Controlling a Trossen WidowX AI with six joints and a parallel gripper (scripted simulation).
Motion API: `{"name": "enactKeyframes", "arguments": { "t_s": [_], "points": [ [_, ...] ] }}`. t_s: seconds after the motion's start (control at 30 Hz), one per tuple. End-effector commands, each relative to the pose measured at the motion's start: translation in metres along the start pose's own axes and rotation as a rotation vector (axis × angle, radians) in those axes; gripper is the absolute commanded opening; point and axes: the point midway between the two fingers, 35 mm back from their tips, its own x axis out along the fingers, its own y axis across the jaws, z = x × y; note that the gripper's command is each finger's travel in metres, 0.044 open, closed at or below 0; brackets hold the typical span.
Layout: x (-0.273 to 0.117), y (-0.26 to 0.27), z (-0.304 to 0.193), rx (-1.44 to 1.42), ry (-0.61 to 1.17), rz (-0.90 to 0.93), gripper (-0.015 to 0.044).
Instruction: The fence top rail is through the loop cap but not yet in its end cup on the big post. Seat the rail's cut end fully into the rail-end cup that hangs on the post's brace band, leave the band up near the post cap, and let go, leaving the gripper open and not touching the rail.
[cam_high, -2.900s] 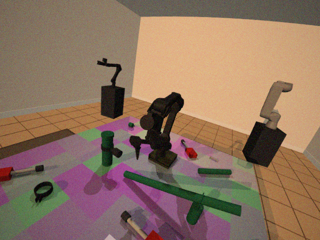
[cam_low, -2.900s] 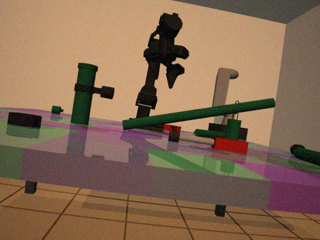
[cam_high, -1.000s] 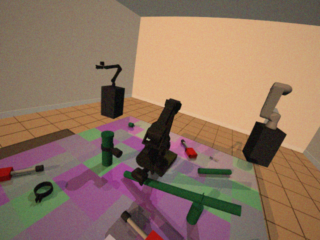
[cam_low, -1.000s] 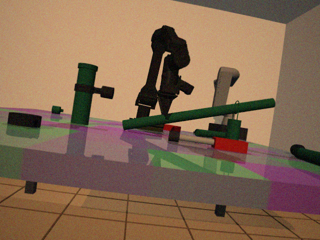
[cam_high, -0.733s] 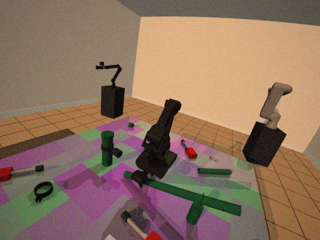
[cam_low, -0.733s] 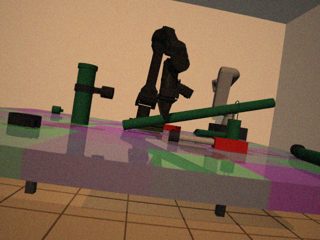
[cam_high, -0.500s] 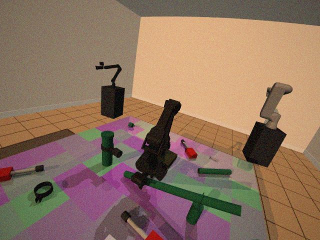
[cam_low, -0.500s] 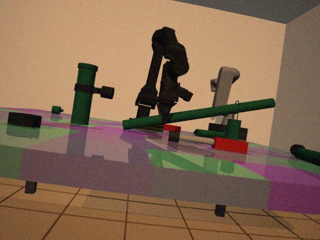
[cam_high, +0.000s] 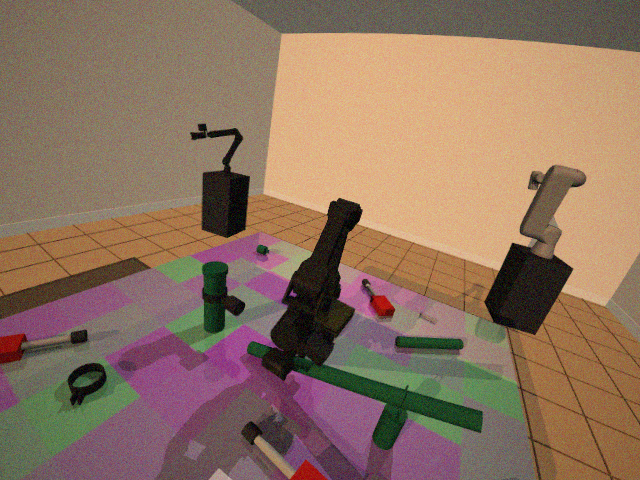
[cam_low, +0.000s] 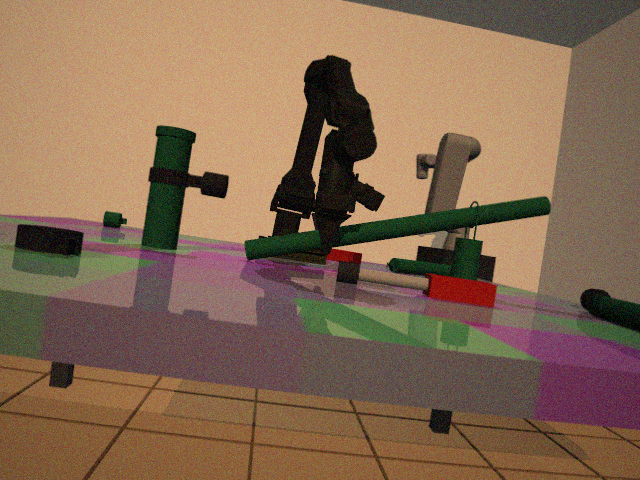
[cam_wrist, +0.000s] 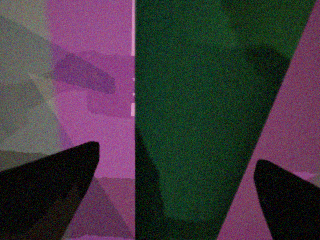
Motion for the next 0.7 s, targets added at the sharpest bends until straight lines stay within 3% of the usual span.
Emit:
{"name": "enactKeyframes", "arguments": {
  "t_s": [0.0, 0.17, 0.4, 0.53, 0.67],
  "points": [
    [0.0027, 0.0011, -0.0009, 0.003, 0.005, 0.007, 0.0282],
    [0.0027, 0.0011, -0.0009, 0.003, 0.005, 0.007, 0.0151],
    [0.0027, 0.0011, -0.0009, 0.003, 0.005, 0.007, 0.0105],
    [-0.0009, 0.0002, -0.0006, 0.003, 0.005, 0.007, 0.0],
    [-0.0044, -0.0006, -0.0006, 0.003, 0.008, 0.007, 0.0]
  ]
}}
